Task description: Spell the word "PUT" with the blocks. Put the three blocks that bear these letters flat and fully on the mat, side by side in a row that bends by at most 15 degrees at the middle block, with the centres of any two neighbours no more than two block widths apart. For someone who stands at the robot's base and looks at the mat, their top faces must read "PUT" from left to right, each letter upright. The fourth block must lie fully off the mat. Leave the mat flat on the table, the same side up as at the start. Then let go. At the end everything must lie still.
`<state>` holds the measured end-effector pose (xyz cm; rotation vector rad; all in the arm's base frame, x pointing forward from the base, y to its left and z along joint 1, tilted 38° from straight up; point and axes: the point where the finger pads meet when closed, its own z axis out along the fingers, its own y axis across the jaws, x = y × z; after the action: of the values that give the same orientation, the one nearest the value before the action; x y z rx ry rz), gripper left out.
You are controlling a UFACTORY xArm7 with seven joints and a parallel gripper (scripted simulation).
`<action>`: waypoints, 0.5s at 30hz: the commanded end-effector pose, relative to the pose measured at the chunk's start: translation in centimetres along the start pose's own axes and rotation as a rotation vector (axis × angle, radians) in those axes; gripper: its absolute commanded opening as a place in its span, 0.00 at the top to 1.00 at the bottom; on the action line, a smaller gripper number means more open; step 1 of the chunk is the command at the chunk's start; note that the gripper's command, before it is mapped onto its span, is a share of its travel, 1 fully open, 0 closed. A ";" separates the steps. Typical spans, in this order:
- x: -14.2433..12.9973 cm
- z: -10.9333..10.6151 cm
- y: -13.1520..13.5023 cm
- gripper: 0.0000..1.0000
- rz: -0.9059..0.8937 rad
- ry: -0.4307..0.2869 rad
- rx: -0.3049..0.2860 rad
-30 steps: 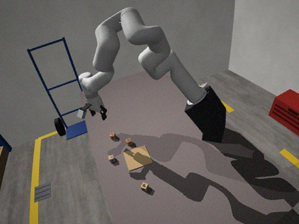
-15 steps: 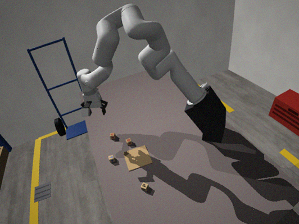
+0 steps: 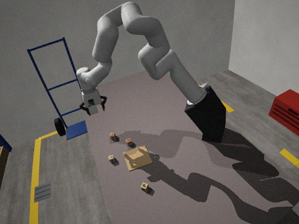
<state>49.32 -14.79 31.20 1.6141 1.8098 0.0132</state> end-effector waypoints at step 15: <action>-0.7 0.4 -0.1 0.00 -0.575 -0.002 -0.008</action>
<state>49.33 -15.46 31.14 1.1538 2.1416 -0.2017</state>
